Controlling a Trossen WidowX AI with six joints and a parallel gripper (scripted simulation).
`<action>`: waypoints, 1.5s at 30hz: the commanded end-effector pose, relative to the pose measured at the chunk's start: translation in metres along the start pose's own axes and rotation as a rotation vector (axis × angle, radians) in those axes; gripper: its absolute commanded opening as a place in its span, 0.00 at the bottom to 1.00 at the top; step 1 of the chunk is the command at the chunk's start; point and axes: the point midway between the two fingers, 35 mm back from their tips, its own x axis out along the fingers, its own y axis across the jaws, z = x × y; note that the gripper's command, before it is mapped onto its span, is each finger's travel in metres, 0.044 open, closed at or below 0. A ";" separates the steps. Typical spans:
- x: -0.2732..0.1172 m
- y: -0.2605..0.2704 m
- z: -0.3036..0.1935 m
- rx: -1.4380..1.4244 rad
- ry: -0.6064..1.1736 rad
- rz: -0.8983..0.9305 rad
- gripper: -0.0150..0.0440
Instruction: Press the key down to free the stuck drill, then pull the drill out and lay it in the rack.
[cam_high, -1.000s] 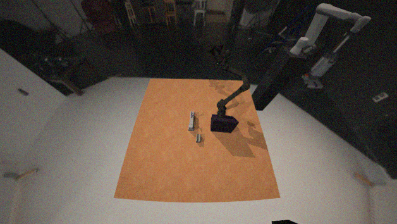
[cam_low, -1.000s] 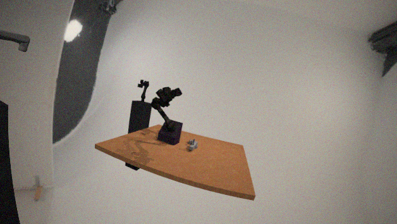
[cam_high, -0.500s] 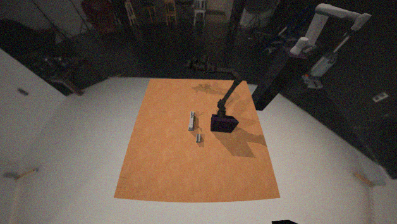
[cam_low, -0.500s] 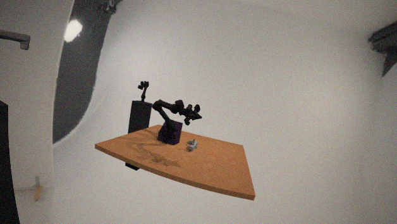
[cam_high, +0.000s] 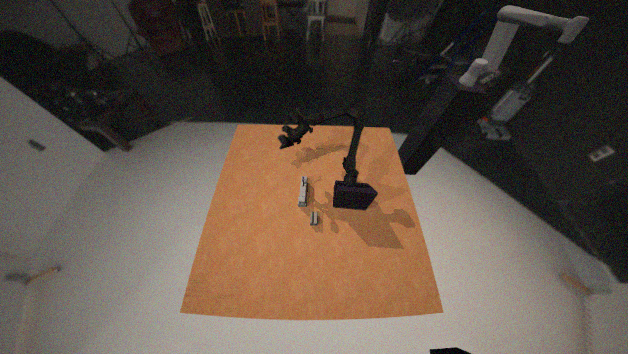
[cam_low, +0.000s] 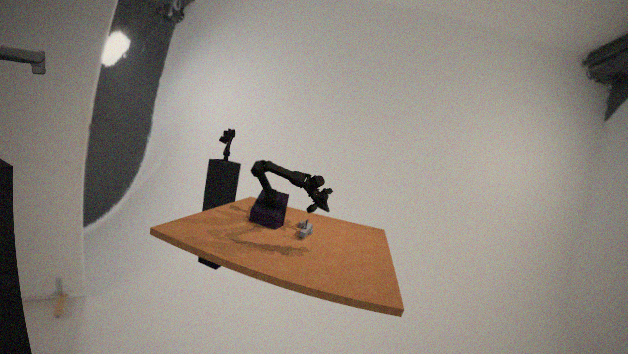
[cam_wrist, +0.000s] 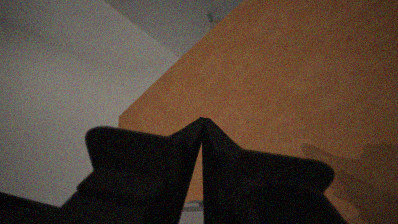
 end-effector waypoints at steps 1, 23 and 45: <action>0.021 0.010 -0.058 -0.085 0.212 -0.096 0.25; 0.013 -0.004 -0.198 -0.587 0.693 -0.520 0.25; 0.024 -0.013 -0.206 -0.598 0.694 -0.529 0.25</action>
